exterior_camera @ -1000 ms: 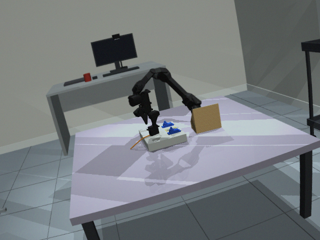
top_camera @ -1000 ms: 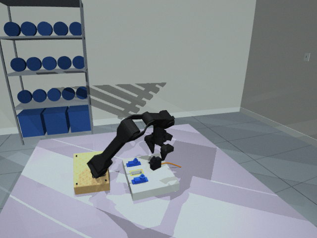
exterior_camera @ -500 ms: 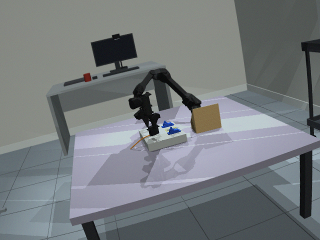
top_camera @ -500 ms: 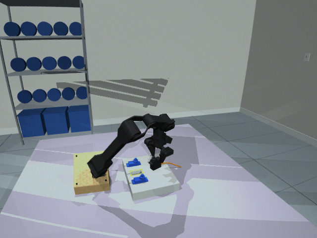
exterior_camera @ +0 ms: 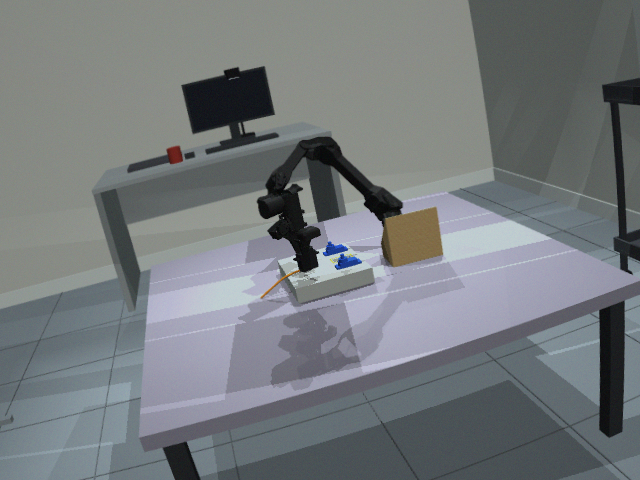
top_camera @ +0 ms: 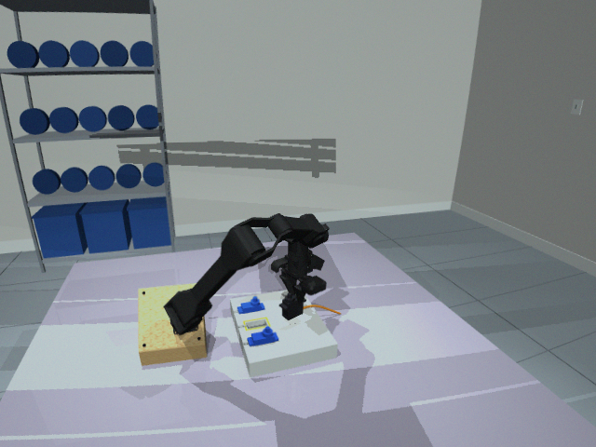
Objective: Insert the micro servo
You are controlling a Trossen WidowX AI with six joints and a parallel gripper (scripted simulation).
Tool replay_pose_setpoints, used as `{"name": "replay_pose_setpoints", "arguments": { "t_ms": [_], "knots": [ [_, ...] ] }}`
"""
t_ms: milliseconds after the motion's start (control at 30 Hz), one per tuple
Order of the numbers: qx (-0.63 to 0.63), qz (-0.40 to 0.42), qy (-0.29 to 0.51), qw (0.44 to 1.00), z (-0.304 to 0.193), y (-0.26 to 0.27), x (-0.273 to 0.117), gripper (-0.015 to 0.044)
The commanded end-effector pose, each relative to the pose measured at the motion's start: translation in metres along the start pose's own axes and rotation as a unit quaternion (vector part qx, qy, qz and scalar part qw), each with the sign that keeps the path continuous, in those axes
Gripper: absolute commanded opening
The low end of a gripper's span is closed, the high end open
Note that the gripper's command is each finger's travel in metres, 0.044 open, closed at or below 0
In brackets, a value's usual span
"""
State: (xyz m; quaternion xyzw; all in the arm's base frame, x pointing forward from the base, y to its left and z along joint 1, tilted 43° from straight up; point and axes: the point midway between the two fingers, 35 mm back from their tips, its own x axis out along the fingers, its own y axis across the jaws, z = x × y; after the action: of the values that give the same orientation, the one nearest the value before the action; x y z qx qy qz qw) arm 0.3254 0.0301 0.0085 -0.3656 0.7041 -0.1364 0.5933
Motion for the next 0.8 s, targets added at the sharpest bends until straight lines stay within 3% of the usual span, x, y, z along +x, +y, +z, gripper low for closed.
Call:
{"name": "replay_pose_setpoints", "arguments": {
  "t_ms": [0, 200, 767],
  "knots": [
    [-0.002, -0.001, -0.001, 1.0, 0.001, 0.0, -0.005, 0.0006],
    [-0.002, 0.0, -0.001, 1.0, -0.003, -0.001, -0.029, 0.0],
    [-0.002, 0.0, 0.0, 1.0, -0.015, 0.004, -0.03, 0.0]
  ]
}}
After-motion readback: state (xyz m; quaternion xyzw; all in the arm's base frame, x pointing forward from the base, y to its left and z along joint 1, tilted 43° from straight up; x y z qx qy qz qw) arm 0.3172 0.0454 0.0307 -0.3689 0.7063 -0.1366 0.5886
